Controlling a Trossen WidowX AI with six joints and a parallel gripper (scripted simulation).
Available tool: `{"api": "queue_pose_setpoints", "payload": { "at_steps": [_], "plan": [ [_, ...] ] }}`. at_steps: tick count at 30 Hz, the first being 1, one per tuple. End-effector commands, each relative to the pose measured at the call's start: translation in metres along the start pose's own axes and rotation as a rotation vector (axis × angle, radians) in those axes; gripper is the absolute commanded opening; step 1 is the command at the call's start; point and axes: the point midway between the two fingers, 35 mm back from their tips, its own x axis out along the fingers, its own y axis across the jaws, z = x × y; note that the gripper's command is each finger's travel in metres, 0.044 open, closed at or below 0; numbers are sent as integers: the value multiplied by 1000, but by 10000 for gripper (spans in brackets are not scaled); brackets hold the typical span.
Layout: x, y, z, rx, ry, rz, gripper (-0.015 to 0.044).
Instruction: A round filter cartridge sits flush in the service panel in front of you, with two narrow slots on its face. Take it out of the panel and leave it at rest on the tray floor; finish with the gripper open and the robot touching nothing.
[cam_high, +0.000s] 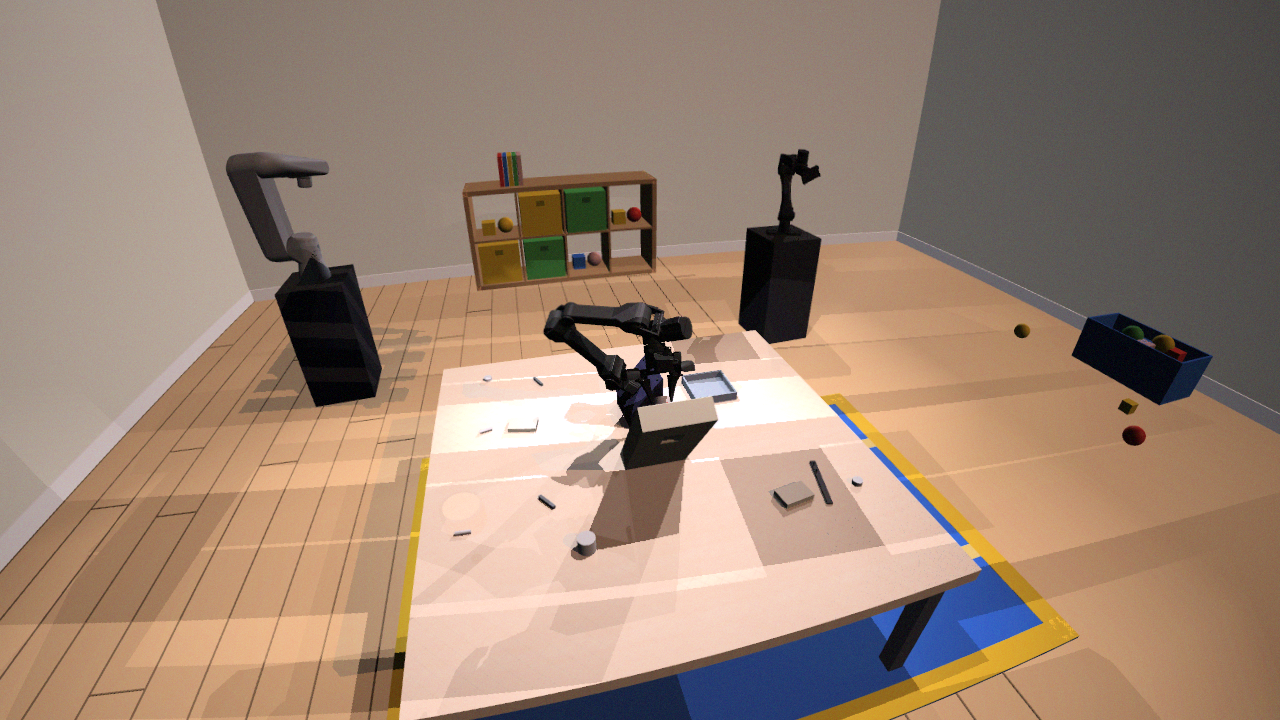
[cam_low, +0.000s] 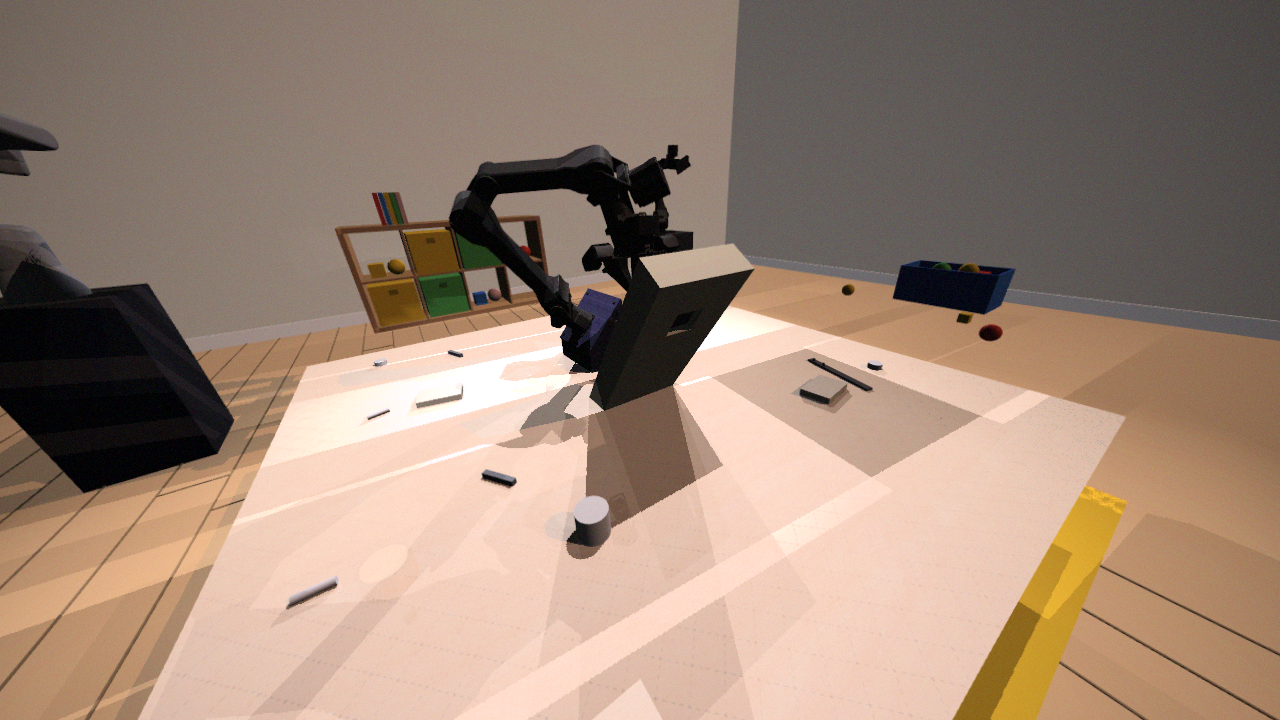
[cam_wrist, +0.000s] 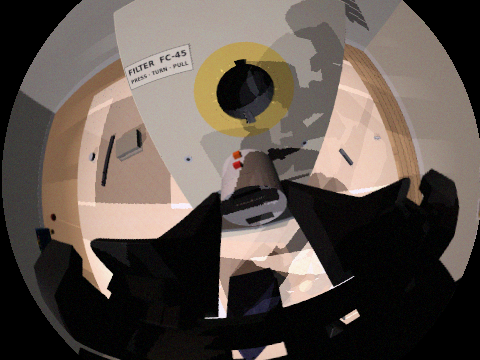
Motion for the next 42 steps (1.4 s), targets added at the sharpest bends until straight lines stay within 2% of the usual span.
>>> {"api": "queue_pose_setpoints", "payload": {
  "at_steps": [1,9,30,32,42],
  "plan": [
    [-24,2,2,4,-1,8,0],
    [-62,0,2,4,-3,-2,0],
    [-50,90,3,9,-5,2,0],
    [-52,80,0,-23,3,7,0],
    [-72,146,-47,-380,58,207,0]
  ]
}}
